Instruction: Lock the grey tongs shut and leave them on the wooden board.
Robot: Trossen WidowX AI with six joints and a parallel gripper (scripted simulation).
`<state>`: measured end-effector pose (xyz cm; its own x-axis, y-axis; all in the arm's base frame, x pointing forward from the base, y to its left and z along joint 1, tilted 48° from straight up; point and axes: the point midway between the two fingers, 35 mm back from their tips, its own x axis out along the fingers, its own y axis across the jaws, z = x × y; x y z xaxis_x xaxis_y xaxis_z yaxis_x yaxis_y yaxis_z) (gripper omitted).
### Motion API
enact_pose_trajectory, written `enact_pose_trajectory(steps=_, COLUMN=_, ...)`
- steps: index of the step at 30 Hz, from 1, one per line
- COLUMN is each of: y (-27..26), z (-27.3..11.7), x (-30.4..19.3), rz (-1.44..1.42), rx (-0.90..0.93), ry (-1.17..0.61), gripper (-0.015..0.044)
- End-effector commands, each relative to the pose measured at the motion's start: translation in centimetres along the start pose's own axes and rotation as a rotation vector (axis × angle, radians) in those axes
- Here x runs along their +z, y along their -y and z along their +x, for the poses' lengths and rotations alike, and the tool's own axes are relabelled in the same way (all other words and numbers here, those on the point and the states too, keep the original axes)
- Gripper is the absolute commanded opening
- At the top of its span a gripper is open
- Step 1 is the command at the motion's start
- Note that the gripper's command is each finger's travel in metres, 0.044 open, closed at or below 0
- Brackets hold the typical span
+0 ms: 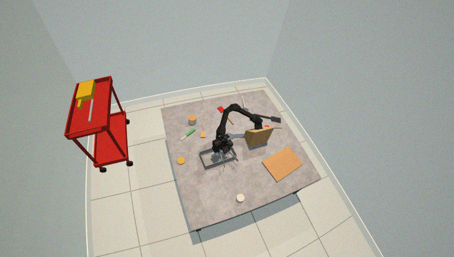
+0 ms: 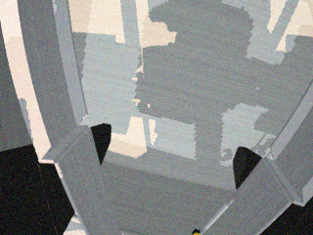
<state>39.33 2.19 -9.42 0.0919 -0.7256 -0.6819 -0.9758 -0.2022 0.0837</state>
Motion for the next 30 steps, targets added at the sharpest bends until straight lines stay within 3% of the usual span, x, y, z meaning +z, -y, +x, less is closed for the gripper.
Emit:
enact_pose_trajectory(steps=1, y=0.09, z=-0.02, x=0.00, rz=0.004, rx=-0.003, ry=0.001, gripper=0.0301)
enact_pose_trajectory(steps=30, y=0.09, z=-0.02, x=0.00, rz=0.004, rx=-0.003, ry=0.001, gripper=0.0107)
